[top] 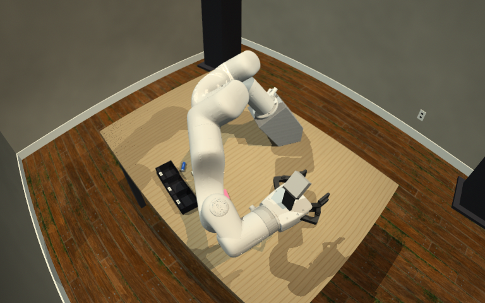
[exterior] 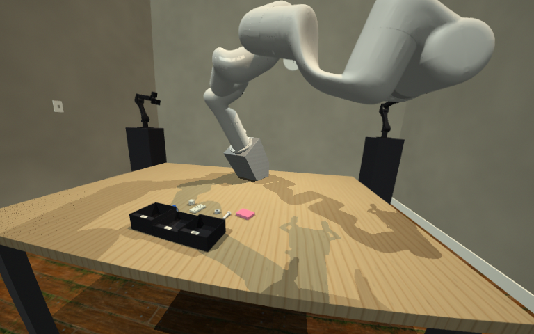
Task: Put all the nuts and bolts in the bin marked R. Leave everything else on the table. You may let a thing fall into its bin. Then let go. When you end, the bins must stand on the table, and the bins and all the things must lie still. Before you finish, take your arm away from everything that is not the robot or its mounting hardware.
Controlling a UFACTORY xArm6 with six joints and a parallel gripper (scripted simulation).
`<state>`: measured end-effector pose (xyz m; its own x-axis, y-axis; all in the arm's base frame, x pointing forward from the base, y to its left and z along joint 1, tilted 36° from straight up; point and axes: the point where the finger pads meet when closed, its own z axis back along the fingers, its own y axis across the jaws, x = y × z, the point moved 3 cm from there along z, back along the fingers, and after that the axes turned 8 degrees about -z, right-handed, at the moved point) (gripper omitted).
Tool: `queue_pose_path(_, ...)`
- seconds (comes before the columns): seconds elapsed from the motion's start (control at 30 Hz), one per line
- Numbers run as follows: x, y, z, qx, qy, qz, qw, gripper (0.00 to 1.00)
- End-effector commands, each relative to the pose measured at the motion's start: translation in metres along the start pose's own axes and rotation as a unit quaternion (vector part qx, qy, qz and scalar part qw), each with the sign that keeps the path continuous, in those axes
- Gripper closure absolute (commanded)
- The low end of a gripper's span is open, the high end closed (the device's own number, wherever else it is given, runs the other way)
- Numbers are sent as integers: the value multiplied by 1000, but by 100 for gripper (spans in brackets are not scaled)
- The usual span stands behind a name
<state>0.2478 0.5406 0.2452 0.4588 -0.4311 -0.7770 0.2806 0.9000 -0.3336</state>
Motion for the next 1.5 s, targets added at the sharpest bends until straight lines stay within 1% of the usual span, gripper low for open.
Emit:
queue_pose_path(0.0, -2, 0, 0, 1, -1, 2, 1000, 0)
queue_pose_path(0.53, -2, 0, 0, 1, -1, 2, 1000, 0)
queue_pose_path(0.57, 6, 1, 1, 1, -1, 2, 1000, 93)
queue_pose_path(1.03, 120, 23, 3, 1, -1, 2, 1000, 93)
queue_pose_path(1.1, 120, 23, 3, 1, -1, 2, 1000, 93)
queue_pose_path(1.3, 168, 24, -2, 2, -1, 2, 1000, 93)
queue_pose_path(1.47, 171, 24, -3, 2, -1, 2, 1000, 93)
